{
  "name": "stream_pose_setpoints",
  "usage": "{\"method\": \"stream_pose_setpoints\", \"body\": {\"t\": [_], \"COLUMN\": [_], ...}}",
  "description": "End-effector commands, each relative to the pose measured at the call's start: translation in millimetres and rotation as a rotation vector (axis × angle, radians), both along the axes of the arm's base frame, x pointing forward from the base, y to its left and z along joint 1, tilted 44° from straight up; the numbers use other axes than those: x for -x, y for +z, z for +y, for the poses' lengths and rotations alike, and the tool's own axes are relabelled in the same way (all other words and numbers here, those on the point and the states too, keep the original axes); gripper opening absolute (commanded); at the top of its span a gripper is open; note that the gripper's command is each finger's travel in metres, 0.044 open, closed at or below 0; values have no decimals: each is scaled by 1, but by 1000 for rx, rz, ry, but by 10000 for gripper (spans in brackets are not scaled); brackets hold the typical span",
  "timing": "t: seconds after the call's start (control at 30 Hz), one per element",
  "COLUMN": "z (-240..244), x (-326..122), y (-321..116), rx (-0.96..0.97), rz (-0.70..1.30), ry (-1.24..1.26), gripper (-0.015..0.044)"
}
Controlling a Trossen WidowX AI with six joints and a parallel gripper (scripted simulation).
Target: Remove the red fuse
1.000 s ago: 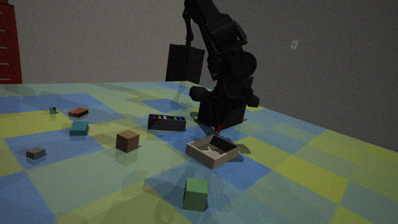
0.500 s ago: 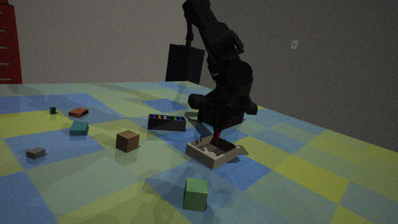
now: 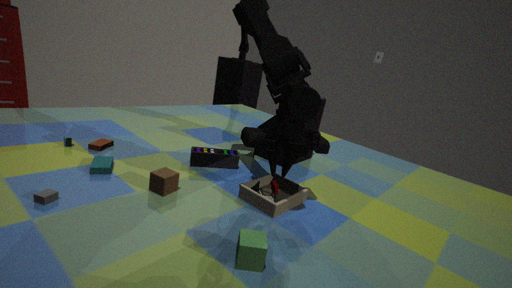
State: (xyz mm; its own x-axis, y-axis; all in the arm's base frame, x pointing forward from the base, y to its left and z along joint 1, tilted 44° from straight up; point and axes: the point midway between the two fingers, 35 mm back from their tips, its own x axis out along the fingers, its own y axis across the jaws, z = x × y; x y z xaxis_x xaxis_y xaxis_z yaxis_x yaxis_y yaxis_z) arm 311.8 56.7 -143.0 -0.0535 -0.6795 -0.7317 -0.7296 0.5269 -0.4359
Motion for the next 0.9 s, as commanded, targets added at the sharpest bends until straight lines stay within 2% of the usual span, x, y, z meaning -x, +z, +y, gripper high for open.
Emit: {"method": "stream_pose_setpoints", "body": {"t": [0.0,0.2,0.33,0.87], "z": [1,3,26,25], "x": [0,-1,-2,-1], "y": [1,3,27,27], "rx": [0,0,2,5], "rz": [-2,-1,4,9], "ry": [1,1,8,13], "gripper": [184,330,330,330]}}
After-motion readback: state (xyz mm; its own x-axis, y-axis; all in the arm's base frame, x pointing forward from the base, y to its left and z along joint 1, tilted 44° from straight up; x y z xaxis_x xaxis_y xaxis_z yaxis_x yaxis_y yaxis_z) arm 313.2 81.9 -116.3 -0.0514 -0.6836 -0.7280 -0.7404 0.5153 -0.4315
